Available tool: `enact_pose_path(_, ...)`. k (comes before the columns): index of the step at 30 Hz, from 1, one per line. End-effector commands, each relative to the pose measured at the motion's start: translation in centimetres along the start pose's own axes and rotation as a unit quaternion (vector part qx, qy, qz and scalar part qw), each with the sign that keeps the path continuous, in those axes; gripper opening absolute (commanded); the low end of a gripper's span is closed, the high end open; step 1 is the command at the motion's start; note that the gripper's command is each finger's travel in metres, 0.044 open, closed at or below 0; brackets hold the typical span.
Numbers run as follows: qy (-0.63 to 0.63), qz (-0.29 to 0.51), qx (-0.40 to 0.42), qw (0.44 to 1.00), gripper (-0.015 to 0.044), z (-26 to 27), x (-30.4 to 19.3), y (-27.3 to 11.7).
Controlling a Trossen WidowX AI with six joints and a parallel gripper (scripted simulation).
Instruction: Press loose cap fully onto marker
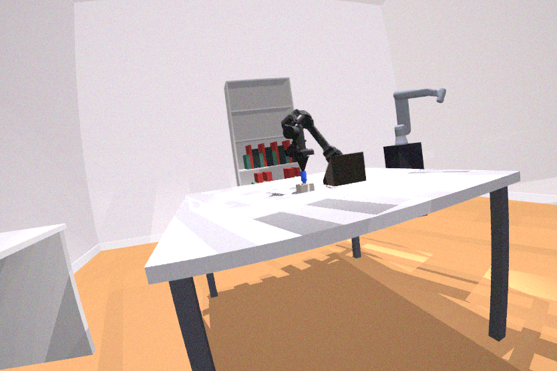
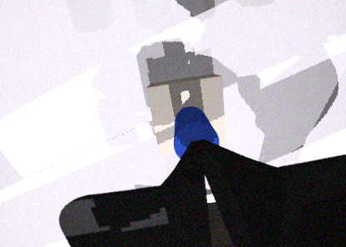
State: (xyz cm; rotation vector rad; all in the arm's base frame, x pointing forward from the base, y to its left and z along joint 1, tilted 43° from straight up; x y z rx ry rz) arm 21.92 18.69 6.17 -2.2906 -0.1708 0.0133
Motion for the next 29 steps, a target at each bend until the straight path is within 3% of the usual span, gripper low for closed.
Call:
enact_pose_path(1,0.002,-0.001,0.003,1.0,0.0,0.2,0.2,-1.8)
enact_pose_path(6,0.001,0.0,0.003,1.0,0.0,0.2,0.1,-8.0)
enact_pose_path(10,0.001,0.0,0.002,1.0,0.0,0.1,0.0,-8.9)
enact_pose_path(26,0.001,0.0,0.002,1.0,0.042,0.1,0.0,-8.9)
enact_pose_path(29,0.001,0.0,0.002,1.0,0.044,0.1,0.0,-8.9)
Point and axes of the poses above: the point midway between the two fingers, 35 mm back from their tips, its own y axis out along the fingers, its own z axis across the jaws, x = y × z, the point moved 7 cm from there along -y, back along the fingers, and after that the axes turned 5 degrees about y, right-handed, at the moved point
